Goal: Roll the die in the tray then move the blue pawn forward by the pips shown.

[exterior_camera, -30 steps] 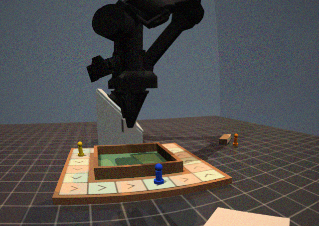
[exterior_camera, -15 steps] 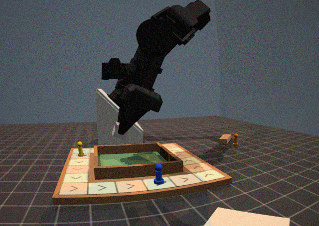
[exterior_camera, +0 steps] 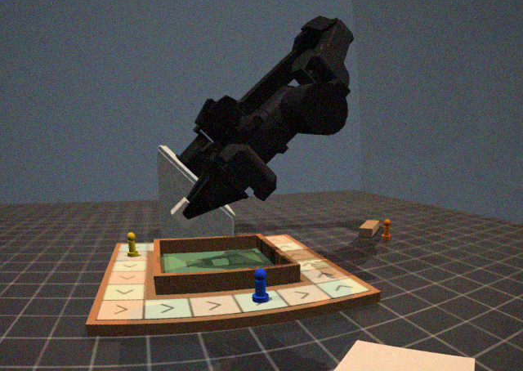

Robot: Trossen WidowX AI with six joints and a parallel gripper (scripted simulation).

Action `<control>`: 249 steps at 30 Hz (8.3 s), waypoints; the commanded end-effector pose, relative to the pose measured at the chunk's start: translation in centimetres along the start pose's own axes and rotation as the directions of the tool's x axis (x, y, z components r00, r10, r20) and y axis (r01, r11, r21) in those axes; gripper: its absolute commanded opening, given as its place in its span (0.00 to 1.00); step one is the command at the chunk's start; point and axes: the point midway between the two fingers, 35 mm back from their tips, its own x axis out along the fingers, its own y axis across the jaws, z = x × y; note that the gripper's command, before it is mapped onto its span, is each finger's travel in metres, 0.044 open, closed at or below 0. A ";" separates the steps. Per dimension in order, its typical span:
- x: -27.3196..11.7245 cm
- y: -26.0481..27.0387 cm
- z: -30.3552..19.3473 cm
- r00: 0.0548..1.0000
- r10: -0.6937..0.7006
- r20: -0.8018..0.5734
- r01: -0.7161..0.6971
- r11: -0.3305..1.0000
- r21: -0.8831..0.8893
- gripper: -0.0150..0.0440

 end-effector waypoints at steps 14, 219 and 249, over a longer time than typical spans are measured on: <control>-5.3 1.5 0.6 0.999 0.031 0.034 -0.032 0.999 0.014 0.25; -6.9 4.2 -10.6 0.681 0.033 -0.732 -0.721 -0.143 -0.678 0.25; -9.7 4.2 -8.0 0.682 0.033 -0.731 -0.720 -0.143 -0.679 1.00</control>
